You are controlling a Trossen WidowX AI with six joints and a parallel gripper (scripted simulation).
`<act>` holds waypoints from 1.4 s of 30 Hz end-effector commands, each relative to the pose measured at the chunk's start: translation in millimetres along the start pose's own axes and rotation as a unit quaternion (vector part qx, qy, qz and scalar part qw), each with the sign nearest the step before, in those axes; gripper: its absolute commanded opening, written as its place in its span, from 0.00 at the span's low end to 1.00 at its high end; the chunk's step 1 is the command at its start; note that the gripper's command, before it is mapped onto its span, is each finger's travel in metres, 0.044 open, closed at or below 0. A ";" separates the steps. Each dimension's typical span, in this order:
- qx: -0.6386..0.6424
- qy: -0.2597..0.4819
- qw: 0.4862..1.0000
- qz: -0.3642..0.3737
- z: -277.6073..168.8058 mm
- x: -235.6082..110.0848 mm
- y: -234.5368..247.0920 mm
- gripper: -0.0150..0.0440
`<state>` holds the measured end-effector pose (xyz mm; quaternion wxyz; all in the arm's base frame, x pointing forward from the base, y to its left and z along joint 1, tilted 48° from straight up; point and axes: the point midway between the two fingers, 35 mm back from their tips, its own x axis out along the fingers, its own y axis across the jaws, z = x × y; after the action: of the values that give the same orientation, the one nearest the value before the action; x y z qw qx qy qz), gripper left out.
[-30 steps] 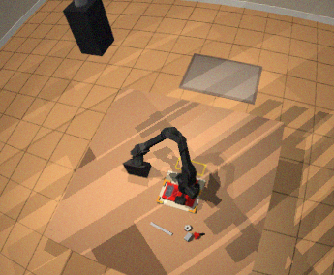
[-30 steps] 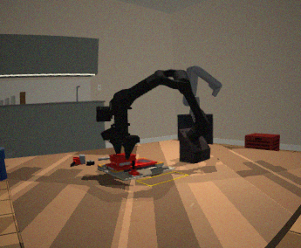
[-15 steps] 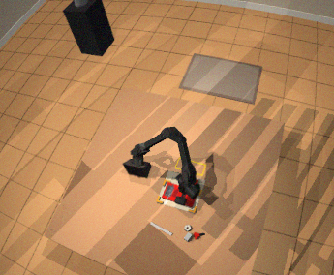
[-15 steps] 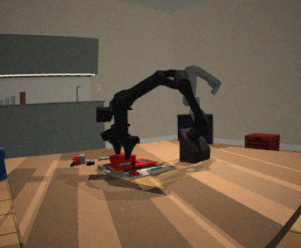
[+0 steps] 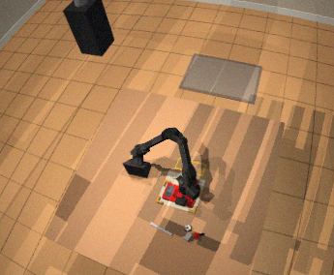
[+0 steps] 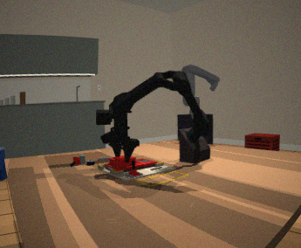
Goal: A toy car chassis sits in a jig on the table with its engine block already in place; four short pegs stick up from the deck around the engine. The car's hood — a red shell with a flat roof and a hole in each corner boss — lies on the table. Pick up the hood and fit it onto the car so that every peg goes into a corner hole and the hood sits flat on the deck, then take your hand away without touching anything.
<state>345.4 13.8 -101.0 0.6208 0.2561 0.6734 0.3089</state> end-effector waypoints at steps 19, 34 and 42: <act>0.000 0.000 1.000 0.001 0.0 1.6 0.2 0.79; 0.000 0.001 1.000 -0.001 2.3 -44.3 -1.2 1.00; 0.000 0.002 1.000 -0.001 0.4 -72.4 -0.6 1.00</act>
<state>352.9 -36.0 -56.7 0.6217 0.2598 0.6729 0.3054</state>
